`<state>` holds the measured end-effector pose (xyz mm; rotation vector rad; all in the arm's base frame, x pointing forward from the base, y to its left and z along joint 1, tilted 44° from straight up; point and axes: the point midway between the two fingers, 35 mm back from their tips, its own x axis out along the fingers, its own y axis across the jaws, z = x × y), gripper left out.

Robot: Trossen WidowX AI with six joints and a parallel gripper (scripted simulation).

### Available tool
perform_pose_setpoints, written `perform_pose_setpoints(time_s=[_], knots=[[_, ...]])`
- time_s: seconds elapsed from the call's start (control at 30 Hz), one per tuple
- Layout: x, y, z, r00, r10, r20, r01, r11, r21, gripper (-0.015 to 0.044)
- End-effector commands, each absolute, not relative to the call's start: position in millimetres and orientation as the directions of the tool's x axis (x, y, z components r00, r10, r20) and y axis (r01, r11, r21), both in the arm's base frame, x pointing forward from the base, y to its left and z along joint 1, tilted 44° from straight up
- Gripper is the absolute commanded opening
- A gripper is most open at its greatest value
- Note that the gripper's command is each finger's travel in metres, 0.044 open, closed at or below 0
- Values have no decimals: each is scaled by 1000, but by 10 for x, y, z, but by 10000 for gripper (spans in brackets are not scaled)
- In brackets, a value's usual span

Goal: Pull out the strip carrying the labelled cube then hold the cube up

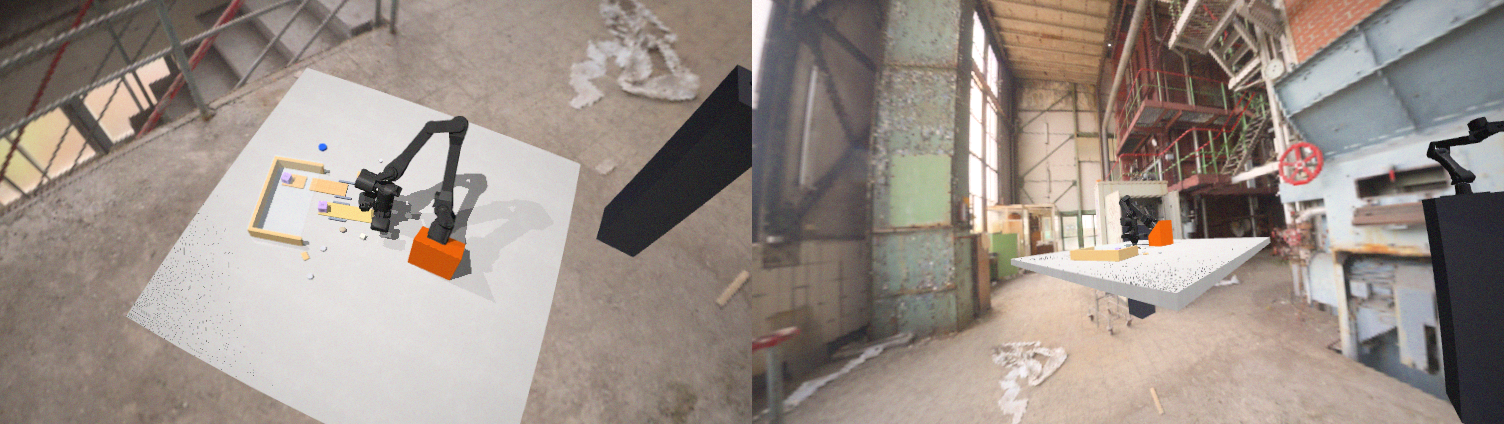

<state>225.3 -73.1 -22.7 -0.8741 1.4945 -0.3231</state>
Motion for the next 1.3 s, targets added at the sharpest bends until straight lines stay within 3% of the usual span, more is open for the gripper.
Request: perform_pose_setpoints(time_s=[0.0,0.47,0.8,0.93,1.27], knots=[[2157,-795,-249,72,-689,-721,-329,666,-669,0],[2157,-795,-249,72,-689,-721,-329,666,-669,0],[2235,-435,74,72,-688,-723,-329,668,-668,0],[2432,-387,42,73,-687,-723,-436,630,-643,105],[2828,-260,56,75,-687,-723,-445,626,-641,368]])
